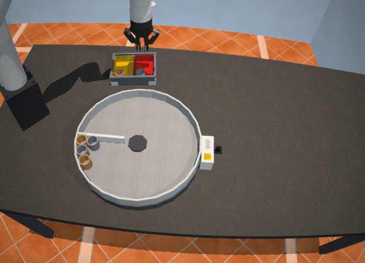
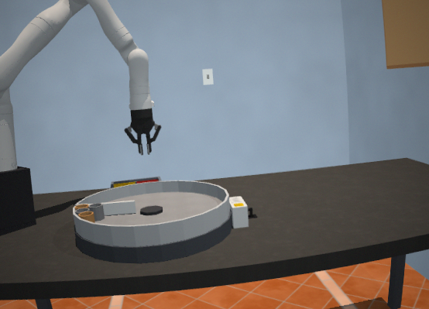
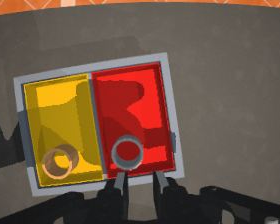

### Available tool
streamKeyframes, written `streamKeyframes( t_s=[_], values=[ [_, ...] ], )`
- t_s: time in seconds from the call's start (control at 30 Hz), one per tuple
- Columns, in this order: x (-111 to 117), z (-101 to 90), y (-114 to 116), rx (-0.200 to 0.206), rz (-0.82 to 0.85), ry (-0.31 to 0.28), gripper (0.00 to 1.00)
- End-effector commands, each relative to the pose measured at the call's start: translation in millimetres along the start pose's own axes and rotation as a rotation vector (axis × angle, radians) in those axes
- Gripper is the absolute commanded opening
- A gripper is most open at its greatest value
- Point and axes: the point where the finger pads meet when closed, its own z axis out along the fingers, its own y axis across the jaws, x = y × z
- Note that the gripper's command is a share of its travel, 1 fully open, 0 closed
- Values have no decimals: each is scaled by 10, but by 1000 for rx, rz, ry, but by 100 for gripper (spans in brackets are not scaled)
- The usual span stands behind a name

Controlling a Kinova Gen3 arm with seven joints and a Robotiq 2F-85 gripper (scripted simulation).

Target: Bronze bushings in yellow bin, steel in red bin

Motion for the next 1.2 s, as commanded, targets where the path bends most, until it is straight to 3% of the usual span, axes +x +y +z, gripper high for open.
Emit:
streamKeyframes(
  t_s=[0.0, 0.53, 0.67, 0.87, 1.03, 1.13, 1.17],
  values=[
    [3, -8, 6, -2, 0, 1, 19],
    [3, -8, 6, -2, 0, 1, 19],
    [-433, 10, -113, -2, 0, 1, 18],
    [-542, 14, -143, -2, 0, 1, 18],
    [-1087, 37, -291, -2, 0, 1, 18],
    [-1087, 37, -291, -2, 0, 1, 18],
    [-1196, 41, -321, -2, 0, 1, 18]
  ],
)
